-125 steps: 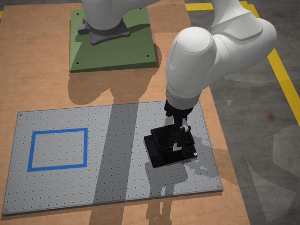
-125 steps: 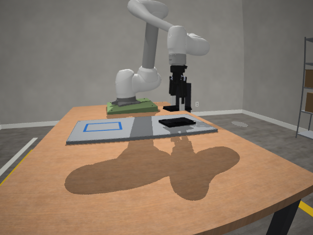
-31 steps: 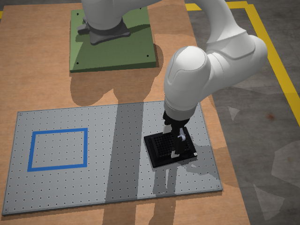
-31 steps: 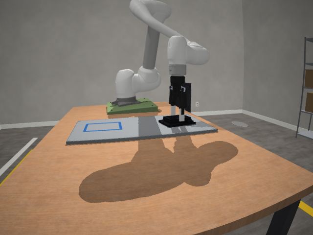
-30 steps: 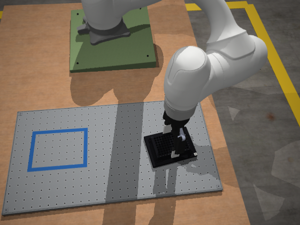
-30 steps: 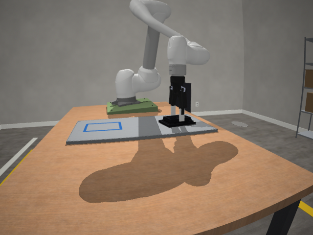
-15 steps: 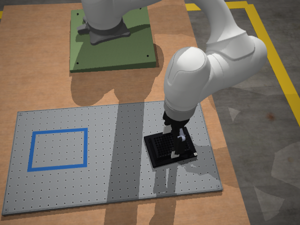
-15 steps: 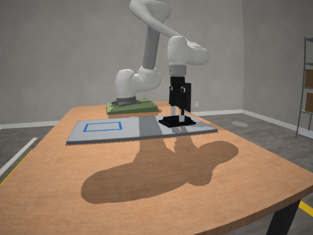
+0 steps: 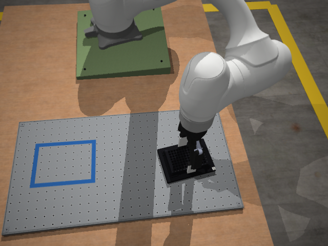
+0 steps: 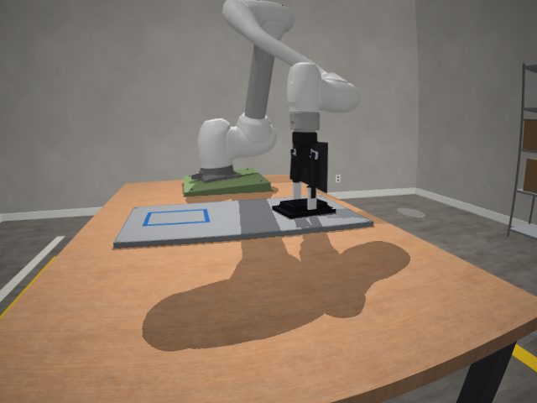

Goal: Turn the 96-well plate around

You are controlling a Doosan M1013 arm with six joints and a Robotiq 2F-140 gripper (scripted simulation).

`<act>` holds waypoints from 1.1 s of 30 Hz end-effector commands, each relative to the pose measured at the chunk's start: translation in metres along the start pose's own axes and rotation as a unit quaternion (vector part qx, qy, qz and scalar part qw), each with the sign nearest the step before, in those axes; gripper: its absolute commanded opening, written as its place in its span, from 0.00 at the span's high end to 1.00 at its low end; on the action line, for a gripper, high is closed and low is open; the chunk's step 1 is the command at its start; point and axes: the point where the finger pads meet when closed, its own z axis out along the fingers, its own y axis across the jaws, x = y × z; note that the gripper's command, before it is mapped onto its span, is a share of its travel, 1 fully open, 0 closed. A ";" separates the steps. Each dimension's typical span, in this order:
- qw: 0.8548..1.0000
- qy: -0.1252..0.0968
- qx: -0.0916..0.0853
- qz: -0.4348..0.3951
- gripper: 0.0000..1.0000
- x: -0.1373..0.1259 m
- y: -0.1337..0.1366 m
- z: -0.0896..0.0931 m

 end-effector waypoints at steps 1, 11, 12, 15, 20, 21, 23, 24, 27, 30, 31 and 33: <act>1.000 0.000 0.000 0.000 1.00 0.000 0.000 0.000; 1.000 0.000 0.000 0.000 1.00 0.000 0.000 0.002; 1.000 0.000 0.000 0.000 1.00 0.000 0.000 0.002; 1.000 0.000 0.000 0.000 0.00 0.000 0.000 0.002; 1.000 0.000 0.000 0.000 0.00 0.000 0.000 0.002; 1.000 0.000 0.000 0.000 0.00 0.000 0.000 0.002; 1.000 0.000 0.000 0.000 0.00 0.000 0.000 0.002; 1.000 0.000 0.000 0.000 0.00 0.000 0.000 0.002; 1.000 0.000 0.000 0.000 0.00 0.000 0.000 0.002; 1.000 0.000 0.000 0.000 0.00 0.000 0.000 0.002; 1.000 0.000 0.000 0.000 0.00 0.000 0.000 0.002; 1.000 0.000 0.000 0.000 0.00 0.000 0.000 0.002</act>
